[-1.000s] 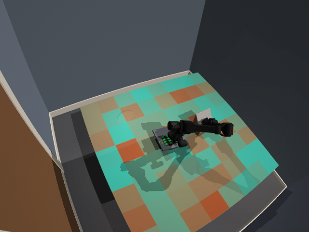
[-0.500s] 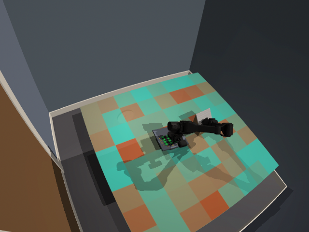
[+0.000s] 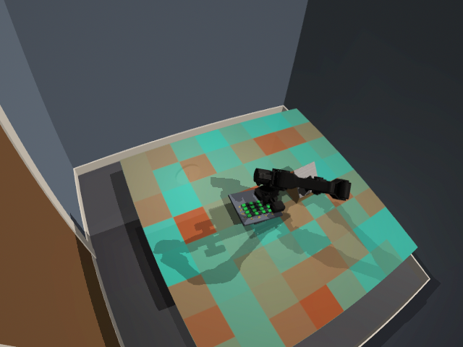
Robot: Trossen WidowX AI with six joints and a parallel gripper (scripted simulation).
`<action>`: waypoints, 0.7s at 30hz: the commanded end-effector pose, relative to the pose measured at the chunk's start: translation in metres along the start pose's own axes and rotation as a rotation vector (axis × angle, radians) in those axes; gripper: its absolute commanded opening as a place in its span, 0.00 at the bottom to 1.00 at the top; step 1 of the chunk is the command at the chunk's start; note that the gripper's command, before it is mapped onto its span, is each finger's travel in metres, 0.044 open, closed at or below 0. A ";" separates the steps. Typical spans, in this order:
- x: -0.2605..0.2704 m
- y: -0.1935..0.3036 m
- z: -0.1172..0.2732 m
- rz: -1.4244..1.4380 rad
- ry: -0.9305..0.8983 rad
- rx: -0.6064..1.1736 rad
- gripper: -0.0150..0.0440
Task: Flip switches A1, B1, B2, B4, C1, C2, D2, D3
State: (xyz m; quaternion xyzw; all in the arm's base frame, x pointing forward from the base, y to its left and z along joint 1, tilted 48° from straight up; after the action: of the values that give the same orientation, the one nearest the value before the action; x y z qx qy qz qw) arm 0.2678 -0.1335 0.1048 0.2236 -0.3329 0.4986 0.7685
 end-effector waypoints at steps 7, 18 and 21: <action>-0.018 -0.002 0.006 0.014 0.004 0.002 0.25; -0.018 0.001 -0.029 0.014 0.001 -0.025 0.25; -0.018 0.001 -0.034 0.015 0.001 -0.025 0.25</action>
State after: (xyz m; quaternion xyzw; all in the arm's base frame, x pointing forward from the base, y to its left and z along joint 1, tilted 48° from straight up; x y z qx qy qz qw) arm 0.2718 -0.1268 0.0746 0.2066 -0.3406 0.5036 0.7666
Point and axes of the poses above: the point midway between the two fingers, 35 mm back from their tips, its own z axis back along the fingers, its own x axis across the jaws, y = z × x, the point moved 8 cm from there along z, back along the fingers, and after that the axes turned 4 degrees about -z, right-handed, at the moved point
